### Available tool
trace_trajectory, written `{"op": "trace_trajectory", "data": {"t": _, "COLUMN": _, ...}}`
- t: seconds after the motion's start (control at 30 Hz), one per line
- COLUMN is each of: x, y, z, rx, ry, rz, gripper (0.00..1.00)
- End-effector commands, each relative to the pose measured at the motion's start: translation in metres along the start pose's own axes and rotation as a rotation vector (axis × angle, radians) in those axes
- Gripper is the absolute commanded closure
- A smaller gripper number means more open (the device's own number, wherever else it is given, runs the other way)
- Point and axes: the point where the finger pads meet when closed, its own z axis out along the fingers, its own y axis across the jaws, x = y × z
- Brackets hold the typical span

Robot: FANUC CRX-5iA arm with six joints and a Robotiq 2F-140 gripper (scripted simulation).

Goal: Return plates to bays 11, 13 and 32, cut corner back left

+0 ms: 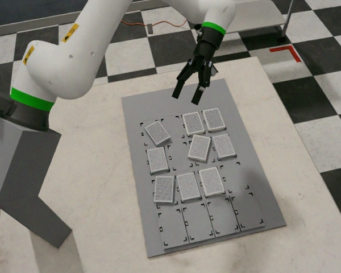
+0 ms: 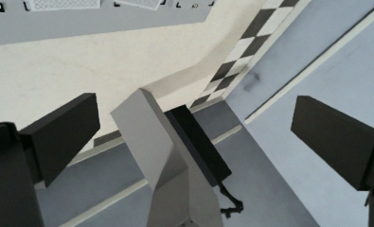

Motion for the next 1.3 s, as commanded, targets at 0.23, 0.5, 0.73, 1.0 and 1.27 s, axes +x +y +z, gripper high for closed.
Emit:
{"op": "trace_trajectory", "data": {"t": 0.23, "x": 0.0, "y": 0.001, "z": -0.001, "rx": 0.0, "ry": 0.002, "rz": 0.001, "gripper": 0.0}}
{"op": "trace_trajectory", "data": {"t": 0.5, "x": 0.0, "y": 0.001, "z": -0.001, "rx": 0.0, "ry": 0.002, "rz": 0.001, "gripper": 0.0}}
{"op": "trace_trajectory", "data": {"t": 0.73, "x": 0.008, "y": -0.014, "z": 0.024, "rx": 0.088, "ry": 0.002, "rz": 0.067, "gripper": 0.3}}
{"op": "trace_trajectory", "data": {"t": 1.0, "x": 0.018, "y": -0.032, "z": 0.05, "rx": 0.176, "ry": 0.001, "rz": 0.141, "gripper": 0.3}}
{"op": "trace_trajectory", "data": {"t": 1.27, "x": 0.027, "y": -0.048, "z": 0.072, "rx": 0.265, "ry": 0.0, "rz": 0.222, "gripper": 0.3}}
